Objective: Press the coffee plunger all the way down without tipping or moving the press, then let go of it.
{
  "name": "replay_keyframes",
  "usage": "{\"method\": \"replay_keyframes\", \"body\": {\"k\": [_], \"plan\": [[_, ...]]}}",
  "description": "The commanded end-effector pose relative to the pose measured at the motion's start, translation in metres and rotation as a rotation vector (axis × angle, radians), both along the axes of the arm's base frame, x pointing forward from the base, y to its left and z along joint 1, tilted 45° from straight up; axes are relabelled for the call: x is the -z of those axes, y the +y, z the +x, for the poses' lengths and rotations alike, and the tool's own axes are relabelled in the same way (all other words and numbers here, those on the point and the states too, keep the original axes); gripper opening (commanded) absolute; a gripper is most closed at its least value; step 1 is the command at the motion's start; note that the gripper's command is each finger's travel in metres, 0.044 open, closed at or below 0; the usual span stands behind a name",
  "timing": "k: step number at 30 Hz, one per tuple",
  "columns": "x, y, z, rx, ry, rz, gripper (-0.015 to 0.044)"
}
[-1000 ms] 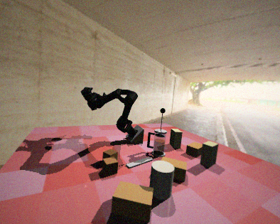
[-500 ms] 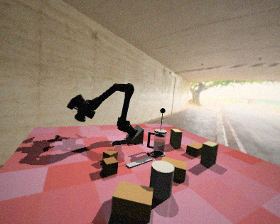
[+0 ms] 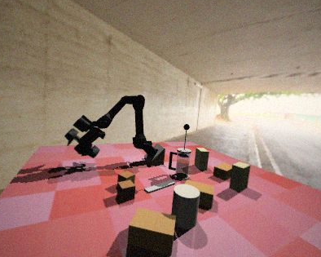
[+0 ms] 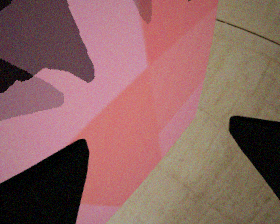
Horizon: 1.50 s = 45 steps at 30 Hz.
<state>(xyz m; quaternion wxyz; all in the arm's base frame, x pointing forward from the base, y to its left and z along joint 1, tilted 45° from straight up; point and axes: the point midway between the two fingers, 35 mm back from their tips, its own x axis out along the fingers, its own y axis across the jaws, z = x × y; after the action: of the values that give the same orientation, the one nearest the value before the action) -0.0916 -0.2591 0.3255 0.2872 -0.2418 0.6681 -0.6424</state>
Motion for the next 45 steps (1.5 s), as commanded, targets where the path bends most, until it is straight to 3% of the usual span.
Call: {"method": "replay_keyframes", "body": {"k": [1, 12, 25, 35, 45], "plan": [[0.011, -0.022, 0.055, -0.190, -0.094, -0.008, 0.0440], [0.049, -0.014, 0.219, -0.630, -0.317, 0.101, 0.0440], [0.092, 0.113, 0.367, -1.037, -0.516, 0.315, 0.0440], [0.118, 0.255, 0.403, -1.272, -0.575, 0.475, 0.0440], [0.139, 0.397, 0.372, -1.505, -0.592, 0.605, 0.0440]]}}
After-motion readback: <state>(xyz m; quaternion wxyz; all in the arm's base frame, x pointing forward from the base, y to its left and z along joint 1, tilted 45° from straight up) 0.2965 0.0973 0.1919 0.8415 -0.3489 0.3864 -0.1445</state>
